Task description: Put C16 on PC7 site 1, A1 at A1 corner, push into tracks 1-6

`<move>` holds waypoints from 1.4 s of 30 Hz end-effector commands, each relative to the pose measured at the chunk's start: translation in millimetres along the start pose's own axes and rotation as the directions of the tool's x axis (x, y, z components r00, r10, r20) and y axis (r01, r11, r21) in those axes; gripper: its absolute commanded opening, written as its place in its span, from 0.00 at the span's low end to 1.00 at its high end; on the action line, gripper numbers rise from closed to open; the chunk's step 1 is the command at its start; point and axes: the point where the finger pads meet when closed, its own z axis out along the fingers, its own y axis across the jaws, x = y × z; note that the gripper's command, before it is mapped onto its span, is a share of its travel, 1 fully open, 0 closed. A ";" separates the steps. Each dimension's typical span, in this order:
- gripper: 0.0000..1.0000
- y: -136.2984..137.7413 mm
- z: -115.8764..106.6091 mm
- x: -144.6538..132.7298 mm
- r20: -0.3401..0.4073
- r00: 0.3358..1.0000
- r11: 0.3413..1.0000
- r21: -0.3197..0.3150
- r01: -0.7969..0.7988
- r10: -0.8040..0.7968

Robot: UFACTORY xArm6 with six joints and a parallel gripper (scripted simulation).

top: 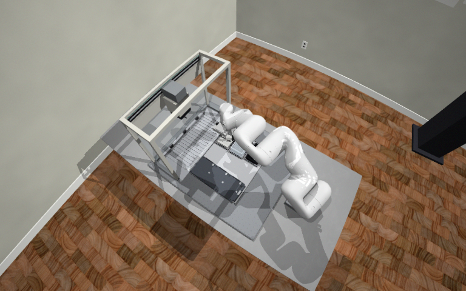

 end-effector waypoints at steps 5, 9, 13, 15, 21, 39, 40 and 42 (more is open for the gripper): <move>1.00 2.4 -1.5 -0.5 0.002 1.000 1.000 -0.006 0.001 -0.001; 1.00 2.4 -1.5 -0.5 0.002 1.000 1.000 -0.006 0.001 -0.001; 1.00 2.4 0.4 -0.5 0.002 1.000 1.000 -0.006 0.001 -0.001; 1.00 2.4 1.8 -0.5 0.002 1.000 1.000 -0.006 0.001 -0.001; 1.00 2.4 4.4 -0.5 0.002 1.000 1.000 -0.006 0.001 -0.001; 1.00 2.5 15.1 -0.5 0.002 1.000 1.000 -0.006 0.001 -0.001; 1.00 2.5 15.8 -0.5 0.002 1.000 1.000 -0.006 0.001 -0.001; 1.00 2.5 17.1 -0.5 0.002 1.000 1.000 -0.006 0.001 -0.001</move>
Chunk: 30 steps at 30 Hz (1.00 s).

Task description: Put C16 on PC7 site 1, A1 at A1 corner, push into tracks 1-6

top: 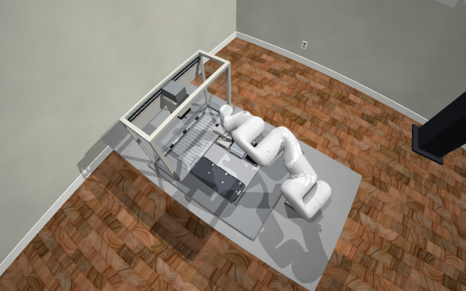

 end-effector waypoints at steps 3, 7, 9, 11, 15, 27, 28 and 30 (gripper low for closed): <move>1.00 1.9 1.3 -0.4 0.001 1.000 1.000 -0.005 0.000 0.000; 1.00 1.9 1.3 -0.4 0.001 1.000 1.000 -0.005 0.000 0.000; 1.00 1.9 1.3 -0.4 0.001 1.000 1.000 -0.005 0.000 0.000; 1.00 1.9 1.3 -0.4 0.001 1.000 1.000 -0.005 0.000 0.000; 1.00 1.9 1.3 -0.4 0.001 1.000 1.000 -0.005 0.000 0.000; 0.00 1.9 0.7 -0.4 0.001 1.000 1.000 -0.005 0.000 0.000; 0.00 1.9 0.7 -0.4 0.001 1.000 1.000 -0.005 0.000 0.000; 0.00 1.9 0.7 -0.4 0.001 1.000 1.000 -0.005 0.000 0.000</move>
